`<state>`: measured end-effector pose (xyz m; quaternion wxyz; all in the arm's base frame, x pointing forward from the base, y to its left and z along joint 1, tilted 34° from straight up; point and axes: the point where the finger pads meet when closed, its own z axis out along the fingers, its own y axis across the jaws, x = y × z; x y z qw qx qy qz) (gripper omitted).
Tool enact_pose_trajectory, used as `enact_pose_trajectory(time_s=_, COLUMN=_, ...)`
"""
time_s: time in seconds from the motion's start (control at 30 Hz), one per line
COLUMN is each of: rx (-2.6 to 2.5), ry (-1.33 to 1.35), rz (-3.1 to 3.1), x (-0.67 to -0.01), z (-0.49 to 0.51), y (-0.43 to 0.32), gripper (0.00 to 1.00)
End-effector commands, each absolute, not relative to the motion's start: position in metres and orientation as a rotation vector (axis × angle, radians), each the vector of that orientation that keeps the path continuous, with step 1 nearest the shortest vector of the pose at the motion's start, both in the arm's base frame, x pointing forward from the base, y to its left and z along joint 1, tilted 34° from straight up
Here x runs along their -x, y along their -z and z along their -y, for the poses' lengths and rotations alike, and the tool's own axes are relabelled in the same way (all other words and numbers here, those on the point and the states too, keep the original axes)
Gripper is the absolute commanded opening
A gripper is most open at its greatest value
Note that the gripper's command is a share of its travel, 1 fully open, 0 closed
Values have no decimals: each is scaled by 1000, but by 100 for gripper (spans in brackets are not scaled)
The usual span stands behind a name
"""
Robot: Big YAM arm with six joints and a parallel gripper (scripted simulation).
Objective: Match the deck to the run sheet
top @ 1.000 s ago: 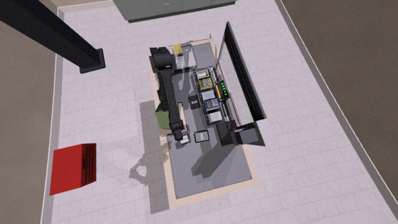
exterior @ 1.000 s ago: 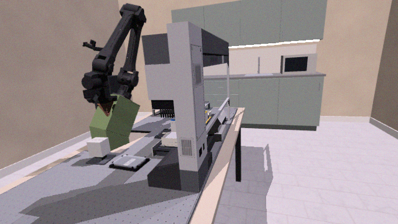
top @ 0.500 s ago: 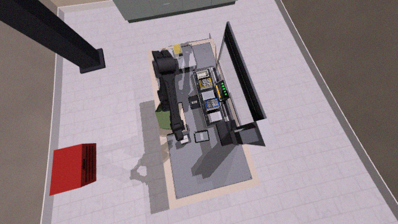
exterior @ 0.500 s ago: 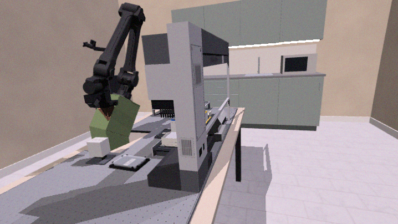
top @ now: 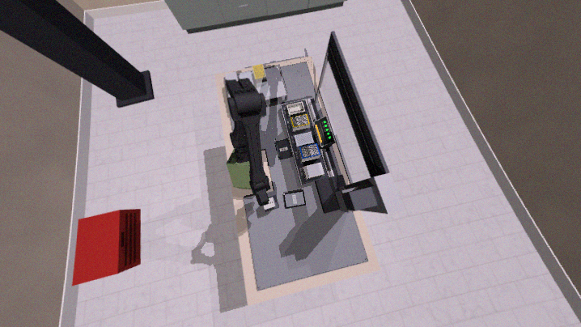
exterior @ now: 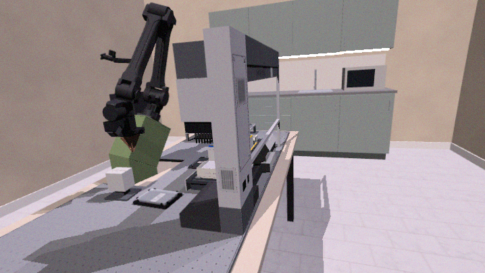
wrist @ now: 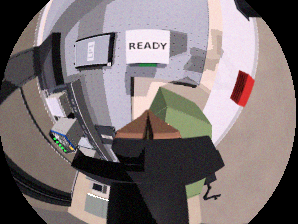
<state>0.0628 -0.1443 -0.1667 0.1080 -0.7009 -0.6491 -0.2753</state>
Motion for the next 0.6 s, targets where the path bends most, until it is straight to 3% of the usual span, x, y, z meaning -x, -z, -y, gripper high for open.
enact_pose_trajectory(time_s=0.0, rx=2079, ry=790, rz=1922, x=-67, z=151, y=176, gripper=0)
enact_pose_trajectory(time_s=0.57, rx=2078, ry=793, rz=1920, x=-73, z=137, y=197, gripper=0)
